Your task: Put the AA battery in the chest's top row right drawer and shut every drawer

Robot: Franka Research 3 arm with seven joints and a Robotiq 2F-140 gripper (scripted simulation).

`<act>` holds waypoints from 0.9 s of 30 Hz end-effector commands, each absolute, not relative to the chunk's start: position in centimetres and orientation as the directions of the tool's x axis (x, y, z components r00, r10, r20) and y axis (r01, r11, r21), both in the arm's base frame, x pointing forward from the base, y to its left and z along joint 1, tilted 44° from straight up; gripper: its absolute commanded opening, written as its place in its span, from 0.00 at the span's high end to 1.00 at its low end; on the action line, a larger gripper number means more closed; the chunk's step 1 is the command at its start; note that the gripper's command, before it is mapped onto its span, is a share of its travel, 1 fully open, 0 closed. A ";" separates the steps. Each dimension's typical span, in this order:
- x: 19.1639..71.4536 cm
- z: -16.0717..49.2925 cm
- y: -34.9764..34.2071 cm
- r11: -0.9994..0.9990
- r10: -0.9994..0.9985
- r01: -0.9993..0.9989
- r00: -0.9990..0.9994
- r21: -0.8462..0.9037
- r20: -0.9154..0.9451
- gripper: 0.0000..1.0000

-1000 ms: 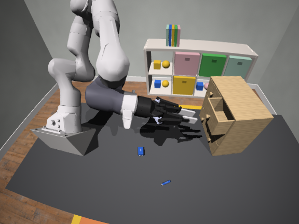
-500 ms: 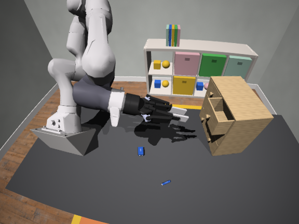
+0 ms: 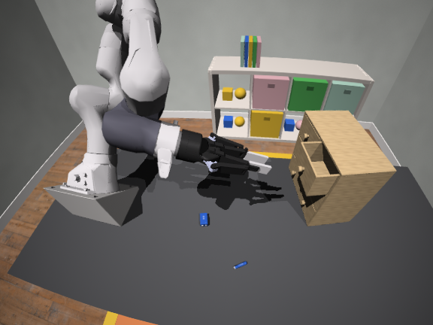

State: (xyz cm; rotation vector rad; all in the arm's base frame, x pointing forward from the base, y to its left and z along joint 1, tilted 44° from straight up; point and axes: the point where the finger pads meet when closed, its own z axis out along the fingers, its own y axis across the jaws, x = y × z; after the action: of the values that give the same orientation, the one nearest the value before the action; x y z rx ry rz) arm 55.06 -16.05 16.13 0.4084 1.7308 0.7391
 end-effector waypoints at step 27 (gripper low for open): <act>48.9 19.0 -19.9 0.724 0.336 -0.089 -0.820 0.684 -0.463 0.72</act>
State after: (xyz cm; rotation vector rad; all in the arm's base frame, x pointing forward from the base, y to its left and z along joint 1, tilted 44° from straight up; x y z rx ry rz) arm 50.10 -20.36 19.10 0.0711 2.2169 0.7952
